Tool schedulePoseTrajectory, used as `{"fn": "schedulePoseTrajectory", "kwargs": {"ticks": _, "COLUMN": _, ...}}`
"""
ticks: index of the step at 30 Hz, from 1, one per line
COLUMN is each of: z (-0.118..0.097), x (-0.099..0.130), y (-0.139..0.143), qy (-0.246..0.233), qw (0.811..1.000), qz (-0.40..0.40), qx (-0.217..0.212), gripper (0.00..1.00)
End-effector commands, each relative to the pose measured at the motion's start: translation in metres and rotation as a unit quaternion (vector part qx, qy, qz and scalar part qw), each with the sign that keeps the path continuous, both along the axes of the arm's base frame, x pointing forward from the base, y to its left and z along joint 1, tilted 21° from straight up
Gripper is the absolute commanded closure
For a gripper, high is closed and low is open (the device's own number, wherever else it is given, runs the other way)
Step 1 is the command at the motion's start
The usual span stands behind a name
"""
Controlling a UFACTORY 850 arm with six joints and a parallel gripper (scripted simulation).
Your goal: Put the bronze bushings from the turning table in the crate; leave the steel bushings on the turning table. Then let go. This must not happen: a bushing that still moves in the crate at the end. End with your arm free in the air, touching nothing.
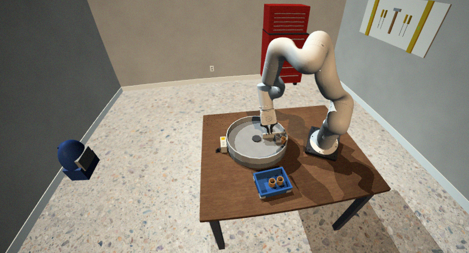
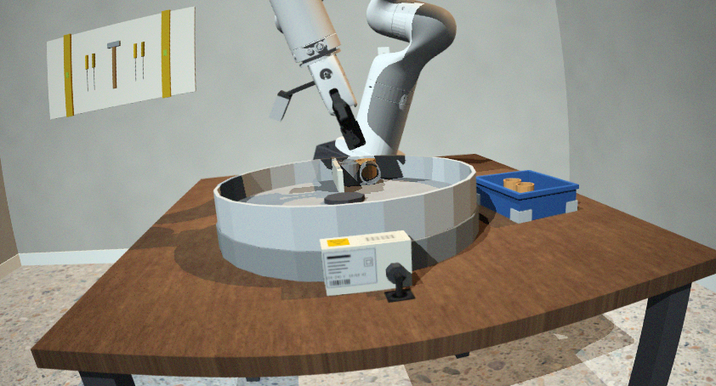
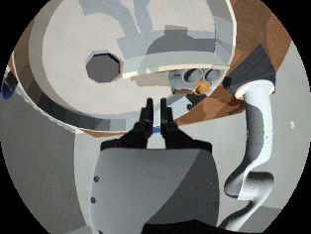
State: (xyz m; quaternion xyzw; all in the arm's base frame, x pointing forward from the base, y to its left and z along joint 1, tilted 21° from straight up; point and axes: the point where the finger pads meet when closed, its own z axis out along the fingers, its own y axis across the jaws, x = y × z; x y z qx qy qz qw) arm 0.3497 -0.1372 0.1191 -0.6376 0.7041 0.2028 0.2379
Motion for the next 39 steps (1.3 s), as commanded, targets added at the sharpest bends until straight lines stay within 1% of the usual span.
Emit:
{"fn": "schedulePoseTrajectory", "kwargs": {"ticks": 1, "z": 0.0, "x": -0.014, "y": 0.008, "qy": -0.028, "qw": 0.997, "qz": 0.075, "qx": 0.024, "gripper": 0.9}}
{"fn": "schedulePoseTrajectory", "kwargs": {"ticks": 4, "z": 0.0, "x": -0.022, "y": 0.012, "qy": -0.041, "qw": 0.992, "qz": 0.114, "qx": 0.036, "gripper": 0.9}}
{"fn": "schedulePoseTrajectory", "kwargs": {"ticks": 6, "z": 0.0, "x": -0.022, "y": 0.012, "qy": -0.041, "qw": 0.992, "qz": 0.114, "qx": 0.036, "gripper": 0.9}}
{"fn": "schedulePoseTrajectory", "kwargs": {"ticks": 8, "z": 0.0, "x": -0.031, "y": 0.017, "qy": -0.056, "qw": 0.984, "qz": 0.163, "qx": 0.05, "gripper": 0.9}}
{"fn": "schedulePoseTrajectory", "kwargs": {"ticks": 14, "z": 0.0, "x": -0.046, "y": 0.026, "qy": -0.08, "qw": 0.966, "qz": 0.235, "qx": 0.072, "gripper": 0.9}}
{"fn": "schedulePoseTrajectory", "kwargs": {"ticks": 21, "z": 0.0, "x": -0.064, "y": 0.036, "qy": -0.109, "qw": 0.935, "qz": 0.324, "qx": 0.099, "gripper": 0.9}}
{"fn": "schedulePoseTrajectory", "kwargs": {"ticks": 23, "z": 0.0, "x": -0.064, "y": 0.036, "qy": -0.109, "qw": 0.935, "qz": 0.324, "qx": 0.099, "gripper": 0.9}}
{"fn": "schedulePoseTrajectory", "kwargs": {"ticks": 27, "z": 0.0, "x": -0.073, "y": 0.041, "qy": -0.123, "qw": 0.914, "qz": 0.369, "qx": 0.112, "gripper": 0.9}}
{"fn": "schedulePoseTrajectory", "kwargs": {"ticks": 31, "z": 0.0, "x": -0.078, "y": 0.044, "qy": -0.131, "qw": 0.902, "qz": 0.393, "qx": 0.12, "gripper": 0.9}}
{"fn": "schedulePoseTrajectory", "kwargs": {"ticks": 34, "z": 0.0, "x": -0.08, "y": 0.045, "qy": -0.133, "qw": 0.899, "qz": 0.4, "qx": 0.122, "gripper": 0.9}}
{"fn": "schedulePoseTrajectory", "kwargs": {"ticks": 39, "z": 0.0, "x": -0.08, "y": 0.045, "qy": -0.134, "qw": 0.898, "qz": 0.401, "qx": 0.122, "gripper": 0.9}}
